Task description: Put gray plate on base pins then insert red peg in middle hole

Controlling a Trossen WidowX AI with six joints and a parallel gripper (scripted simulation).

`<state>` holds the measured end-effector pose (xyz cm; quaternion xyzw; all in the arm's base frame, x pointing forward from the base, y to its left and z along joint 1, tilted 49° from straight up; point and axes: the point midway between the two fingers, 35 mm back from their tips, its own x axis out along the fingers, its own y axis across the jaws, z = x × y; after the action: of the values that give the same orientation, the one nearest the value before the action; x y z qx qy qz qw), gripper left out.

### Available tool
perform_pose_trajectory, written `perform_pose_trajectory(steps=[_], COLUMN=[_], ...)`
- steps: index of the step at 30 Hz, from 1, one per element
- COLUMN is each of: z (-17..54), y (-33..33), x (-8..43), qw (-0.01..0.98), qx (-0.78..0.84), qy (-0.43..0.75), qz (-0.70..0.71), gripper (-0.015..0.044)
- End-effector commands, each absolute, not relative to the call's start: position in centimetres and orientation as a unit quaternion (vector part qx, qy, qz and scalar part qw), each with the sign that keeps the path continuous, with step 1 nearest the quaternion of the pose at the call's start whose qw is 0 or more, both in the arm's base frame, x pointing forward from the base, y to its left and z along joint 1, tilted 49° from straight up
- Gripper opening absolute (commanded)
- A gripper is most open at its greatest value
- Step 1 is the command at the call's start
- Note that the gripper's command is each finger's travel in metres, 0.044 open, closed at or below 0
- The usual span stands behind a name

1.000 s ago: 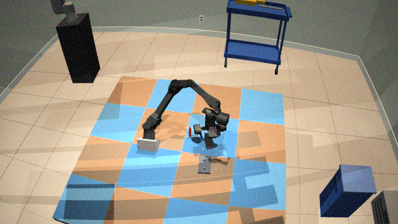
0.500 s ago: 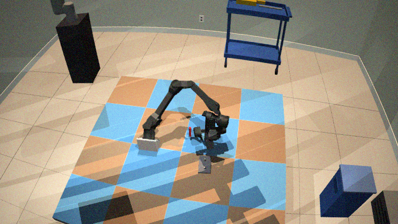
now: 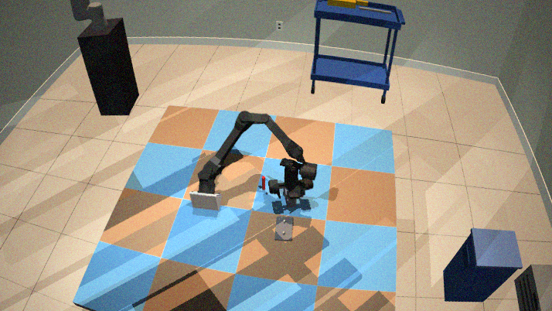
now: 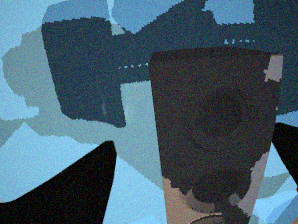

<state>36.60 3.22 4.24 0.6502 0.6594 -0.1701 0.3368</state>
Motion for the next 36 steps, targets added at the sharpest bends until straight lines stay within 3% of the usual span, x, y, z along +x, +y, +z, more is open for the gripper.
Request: perform_pose_trajectory(steps=[1, 4, 15, 22, 26, 36], z=[3.7, 3.6, 3.6, 3.6, 3.8, 5.5], y=[4.0, 4.1, 4.1, 4.1, 3.7, 1.1], x=[36.5, 36.5, 36.5, 36.5, 36.6, 36.7], qw=[0.332, 0.331, 0.331, 0.331, 0.332, 0.334], qx=[0.652, 0.652, 0.652, 0.652, 0.651, 0.651], qy=[0.661, 0.661, 0.661, 0.661, 0.661, 0.659], qz=[-0.170, -0.170, -0.170, -0.170, -0.171, -0.174], gripper=[0.0440, 0.0440, 0.0151, 0.0105, 0.0000, 0.0000])
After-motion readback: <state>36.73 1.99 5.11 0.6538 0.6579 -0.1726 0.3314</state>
